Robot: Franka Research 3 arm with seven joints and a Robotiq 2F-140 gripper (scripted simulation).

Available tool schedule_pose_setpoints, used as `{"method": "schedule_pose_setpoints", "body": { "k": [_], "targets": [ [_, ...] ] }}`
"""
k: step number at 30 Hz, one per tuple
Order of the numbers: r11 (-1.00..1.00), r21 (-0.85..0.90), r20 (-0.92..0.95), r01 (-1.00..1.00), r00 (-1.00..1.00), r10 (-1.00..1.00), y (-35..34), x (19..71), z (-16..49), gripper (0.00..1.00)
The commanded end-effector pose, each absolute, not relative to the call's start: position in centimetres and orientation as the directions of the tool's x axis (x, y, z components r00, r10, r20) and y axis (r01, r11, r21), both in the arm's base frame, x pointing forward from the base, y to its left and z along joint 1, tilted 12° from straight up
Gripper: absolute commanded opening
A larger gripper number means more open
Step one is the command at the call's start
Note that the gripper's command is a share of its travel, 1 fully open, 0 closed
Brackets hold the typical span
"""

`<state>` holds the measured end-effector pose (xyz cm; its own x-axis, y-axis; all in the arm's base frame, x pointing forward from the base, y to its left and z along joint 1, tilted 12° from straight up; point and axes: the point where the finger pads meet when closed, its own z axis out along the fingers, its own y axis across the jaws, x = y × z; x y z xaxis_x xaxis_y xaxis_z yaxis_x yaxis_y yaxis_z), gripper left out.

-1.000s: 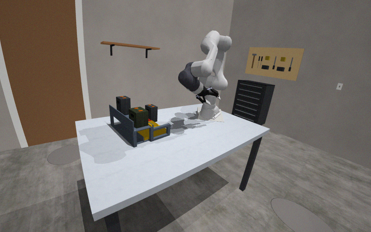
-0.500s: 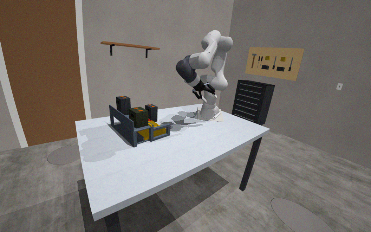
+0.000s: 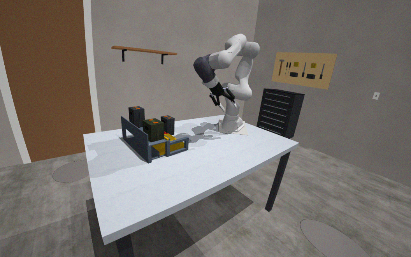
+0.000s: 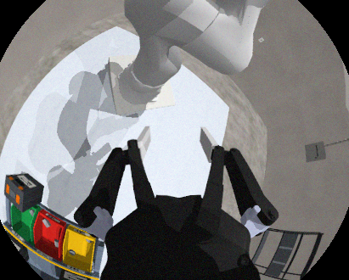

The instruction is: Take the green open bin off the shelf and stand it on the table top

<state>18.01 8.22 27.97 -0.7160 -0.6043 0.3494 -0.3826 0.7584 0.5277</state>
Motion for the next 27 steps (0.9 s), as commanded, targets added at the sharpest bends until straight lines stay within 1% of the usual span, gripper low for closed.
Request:
{"method": "schedule_pose_setpoints", "body": {
  "k": [1, 2, 14, 19, 27],
  "targets": [
    [0.812, 0.463, 0.273, -0.356, -0.814, -0.512, 6.1, 20.1, 29.2, 0.57],
    [0.827, 0.443, 0.244, -0.345, -0.841, -0.482, 5.4, 20.7, 29.7, 0.57],
    [0.827, 0.443, 0.244, -0.345, -0.841, -0.482, 5.4, 20.7, 29.7, 0.57],
    [0.888, 0.361, 0.085, -0.286, -0.938, -0.336, 2.2, 23.5, 31.9, 0.57],
    [0.888, 0.361, 0.085, -0.286, -0.938, -0.336, 2.2, 23.5, 31.9, 0.57]
  ]
}}
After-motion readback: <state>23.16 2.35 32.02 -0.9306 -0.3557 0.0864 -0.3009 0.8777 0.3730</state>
